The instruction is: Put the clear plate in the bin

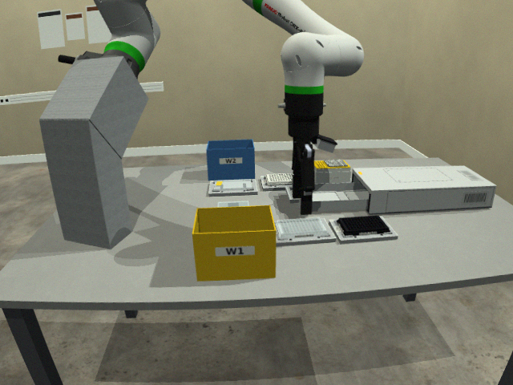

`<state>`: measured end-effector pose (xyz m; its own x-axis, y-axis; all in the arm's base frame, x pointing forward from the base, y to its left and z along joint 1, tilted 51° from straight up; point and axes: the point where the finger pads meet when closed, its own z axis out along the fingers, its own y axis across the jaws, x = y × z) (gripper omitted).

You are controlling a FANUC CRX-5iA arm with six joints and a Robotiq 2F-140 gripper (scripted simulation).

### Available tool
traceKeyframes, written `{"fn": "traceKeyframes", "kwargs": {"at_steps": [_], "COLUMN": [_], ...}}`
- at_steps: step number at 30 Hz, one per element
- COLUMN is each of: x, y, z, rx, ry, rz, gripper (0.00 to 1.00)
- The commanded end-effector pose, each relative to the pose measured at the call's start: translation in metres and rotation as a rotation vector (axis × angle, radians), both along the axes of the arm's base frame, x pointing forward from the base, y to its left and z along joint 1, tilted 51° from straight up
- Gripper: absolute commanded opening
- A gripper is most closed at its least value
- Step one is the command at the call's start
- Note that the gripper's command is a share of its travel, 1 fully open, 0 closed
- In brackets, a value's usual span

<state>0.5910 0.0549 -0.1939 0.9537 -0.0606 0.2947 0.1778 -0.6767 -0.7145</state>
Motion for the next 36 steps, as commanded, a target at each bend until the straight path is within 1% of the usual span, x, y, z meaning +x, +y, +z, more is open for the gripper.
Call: {"fn": "traceKeyframes", "kwargs": {"at_steps": [1, 36], "x": [0.002, 0.012], "y": [0.002, 0.033], "z": [-0.003, -0.029], "rx": [-0.001, -0.001], "ry": [-0.001, -0.001], "rz": [-0.001, -0.001], "gripper": [0.70, 0.70]}}
